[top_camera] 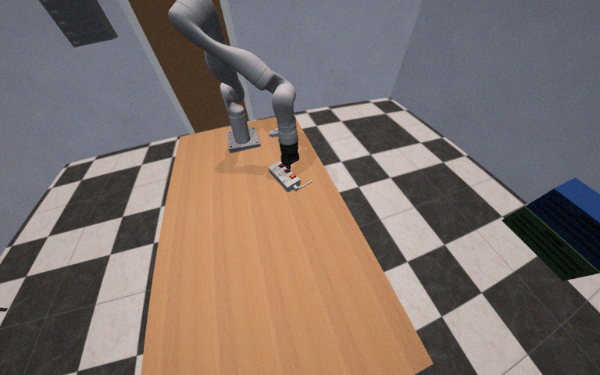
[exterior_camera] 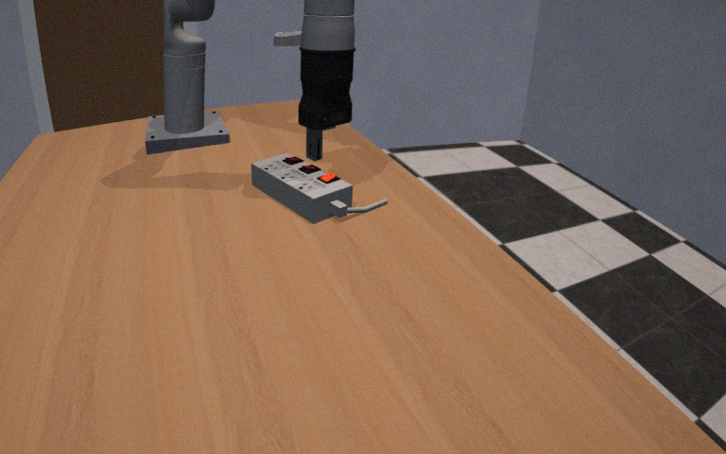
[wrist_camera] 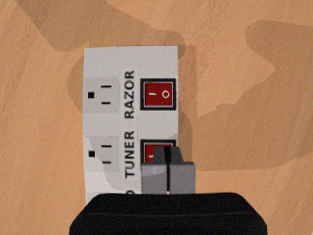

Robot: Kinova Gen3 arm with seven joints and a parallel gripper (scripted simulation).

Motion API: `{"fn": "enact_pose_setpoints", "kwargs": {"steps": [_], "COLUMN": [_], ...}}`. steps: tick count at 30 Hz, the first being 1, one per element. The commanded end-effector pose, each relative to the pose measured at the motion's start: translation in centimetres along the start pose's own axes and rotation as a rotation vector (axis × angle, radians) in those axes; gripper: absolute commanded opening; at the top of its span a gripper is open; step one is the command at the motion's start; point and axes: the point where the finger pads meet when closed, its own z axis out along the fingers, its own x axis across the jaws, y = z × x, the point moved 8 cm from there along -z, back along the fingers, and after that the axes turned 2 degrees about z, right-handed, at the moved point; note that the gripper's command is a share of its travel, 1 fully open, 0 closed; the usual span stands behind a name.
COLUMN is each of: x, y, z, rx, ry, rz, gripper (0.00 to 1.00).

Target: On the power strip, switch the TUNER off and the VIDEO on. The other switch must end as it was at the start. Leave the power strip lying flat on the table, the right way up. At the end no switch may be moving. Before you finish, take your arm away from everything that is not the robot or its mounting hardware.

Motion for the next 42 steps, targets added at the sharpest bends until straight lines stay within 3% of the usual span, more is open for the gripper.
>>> {"fn": "enact_pose_setpoints", "kwargs": {"steps": [1,9,34,35,42], "x": [-0.3,-0.3,-0.3,-0.3,-0.2], "y": [0.2,0.2,0.2,0.2,0.2], "z": [-1.0,-2.4,-2.5,-2.5,-3.7], "rx": [-0.004,-0.004,-0.004,-0.004,-0.004], "ry": [-0.003,-0.003,-0.003,-0.003,-0.003], "rz": [0.006,0.005,0.005,0.005,0.005], "gripper": [0.00,0.00,0.00,1.00,1.00]}}
